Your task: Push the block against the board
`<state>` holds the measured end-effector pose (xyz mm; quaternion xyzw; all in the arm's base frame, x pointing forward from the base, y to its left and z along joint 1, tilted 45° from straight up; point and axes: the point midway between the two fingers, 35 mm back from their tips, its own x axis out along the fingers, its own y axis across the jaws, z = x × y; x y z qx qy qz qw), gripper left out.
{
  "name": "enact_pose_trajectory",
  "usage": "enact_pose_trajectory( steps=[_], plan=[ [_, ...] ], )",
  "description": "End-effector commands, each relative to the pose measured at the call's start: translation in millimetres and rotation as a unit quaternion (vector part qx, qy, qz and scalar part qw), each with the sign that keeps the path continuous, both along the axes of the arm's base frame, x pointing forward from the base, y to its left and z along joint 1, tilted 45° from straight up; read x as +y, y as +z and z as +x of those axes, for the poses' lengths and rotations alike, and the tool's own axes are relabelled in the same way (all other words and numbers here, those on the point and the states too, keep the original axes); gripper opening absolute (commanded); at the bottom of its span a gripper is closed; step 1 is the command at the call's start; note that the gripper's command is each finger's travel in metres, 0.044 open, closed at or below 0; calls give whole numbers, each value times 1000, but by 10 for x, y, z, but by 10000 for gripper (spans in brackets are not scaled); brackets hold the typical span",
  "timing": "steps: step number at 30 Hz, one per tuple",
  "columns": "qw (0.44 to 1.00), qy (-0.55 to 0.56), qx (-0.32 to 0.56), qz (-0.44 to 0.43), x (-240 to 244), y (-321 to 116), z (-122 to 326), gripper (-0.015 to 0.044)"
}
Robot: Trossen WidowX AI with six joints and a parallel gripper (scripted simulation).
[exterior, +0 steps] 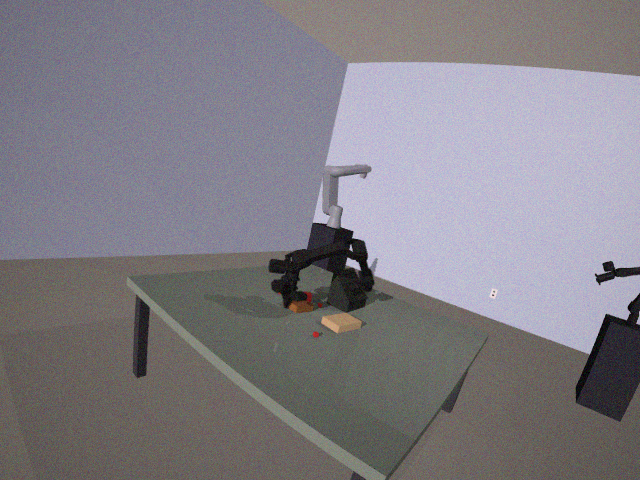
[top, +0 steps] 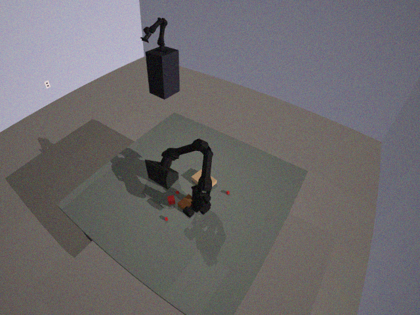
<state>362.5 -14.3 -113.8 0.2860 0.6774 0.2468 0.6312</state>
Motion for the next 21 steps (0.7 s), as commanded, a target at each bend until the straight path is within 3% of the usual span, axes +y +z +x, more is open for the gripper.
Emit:
enact_pose_trajectory(
  steps=[1, 21],
  plan=[
    [1000, -2, 0, 2, -1, 3, -55, 0],
    [1000, -2, 1, 2, -2, 18, -320, 0]
  ],
)
